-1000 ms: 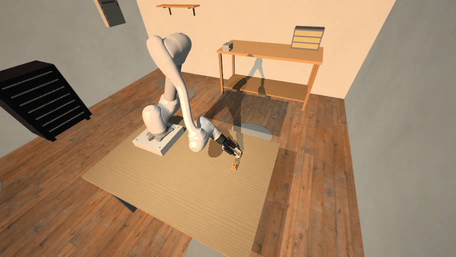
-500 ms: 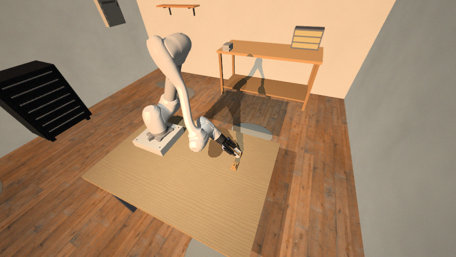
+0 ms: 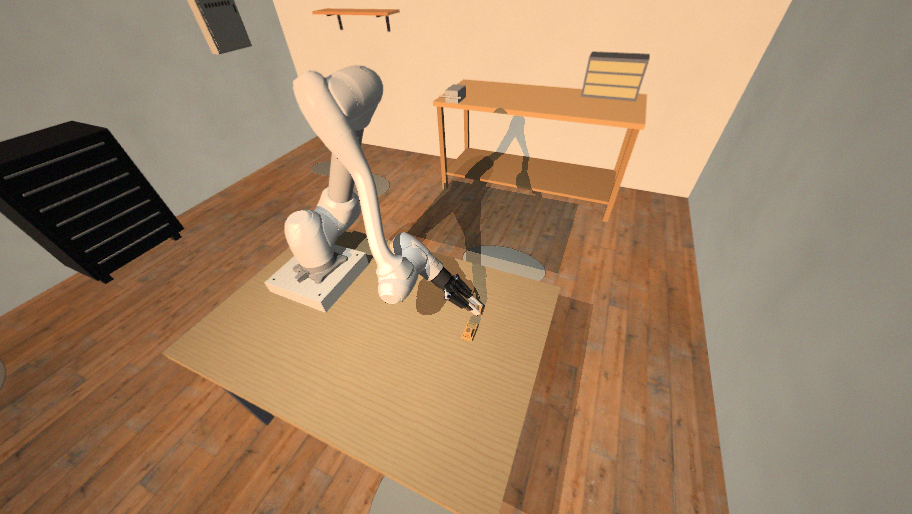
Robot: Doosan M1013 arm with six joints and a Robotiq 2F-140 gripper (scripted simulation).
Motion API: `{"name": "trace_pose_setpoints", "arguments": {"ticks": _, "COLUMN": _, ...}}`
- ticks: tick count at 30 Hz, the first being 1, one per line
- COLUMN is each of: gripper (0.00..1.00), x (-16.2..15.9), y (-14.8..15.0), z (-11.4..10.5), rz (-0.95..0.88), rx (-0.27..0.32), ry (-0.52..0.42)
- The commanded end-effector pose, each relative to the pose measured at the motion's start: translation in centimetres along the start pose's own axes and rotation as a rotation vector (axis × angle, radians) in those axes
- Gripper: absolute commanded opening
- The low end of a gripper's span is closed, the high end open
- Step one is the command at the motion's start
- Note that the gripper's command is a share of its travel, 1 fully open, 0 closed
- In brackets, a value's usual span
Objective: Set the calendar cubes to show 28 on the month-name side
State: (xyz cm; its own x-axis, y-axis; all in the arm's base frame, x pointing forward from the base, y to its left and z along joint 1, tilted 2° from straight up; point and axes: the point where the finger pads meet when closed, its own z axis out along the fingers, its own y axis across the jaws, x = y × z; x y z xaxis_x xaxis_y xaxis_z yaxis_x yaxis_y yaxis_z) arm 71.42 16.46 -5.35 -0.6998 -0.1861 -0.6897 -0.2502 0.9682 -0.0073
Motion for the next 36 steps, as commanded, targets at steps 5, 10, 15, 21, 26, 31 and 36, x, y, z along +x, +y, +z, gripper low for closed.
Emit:
{"name": "trace_pose_setpoints", "arguments": {"ticks": 5, "gripper": 0.24, "x": 0.5, "y": 0.1, "z": 0.0, "rz": -0.002, "rx": 0.0, "ry": 0.005}}
{"name": "trace_pose_setpoints", "arguments": {"ticks": 10, "gripper": 0.24, "x": 0.5, "y": 0.1, "z": 0.0, "rz": -0.002, "rx": 0.0, "ry": 0.005}}
{"name": "trace_pose_setpoints", "arguments": {"ticks": 15, "gripper": 0.24, "x": 0.5, "y": 0.1, "z": 0.0, "rz": -0.002, "rx": 0.0, "ry": 0.005}}
{"name": "trace_pose_setpoints", "arguments": {"ticks": 21, "gripper": 0.24, "x": 0.5, "y": 0.1, "z": 0.0, "rz": -0.002, "rx": 0.0, "ry": 0.005}}
{"name": "trace_pose_setpoints", "arguments": {"ticks": 26, "gripper": 0.24, "x": 0.5, "y": 0.1, "z": 0.0, "rz": -0.002, "rx": 0.0, "ry": 0.005}}
{"name": "trace_pose_setpoints", "arguments": {"ticks": 31, "gripper": 0.24, "x": 0.4, "y": 0.1, "z": -0.2, "rz": -0.002, "rx": 0.0, "ry": 0.005}}
{"name": "trace_pose_setpoints", "arguments": {"ticks": 36, "gripper": 0.24, "x": -0.5, "y": 0.1, "z": -1.0, "rz": -0.002, "rx": 0.0, "ry": 0.005}}
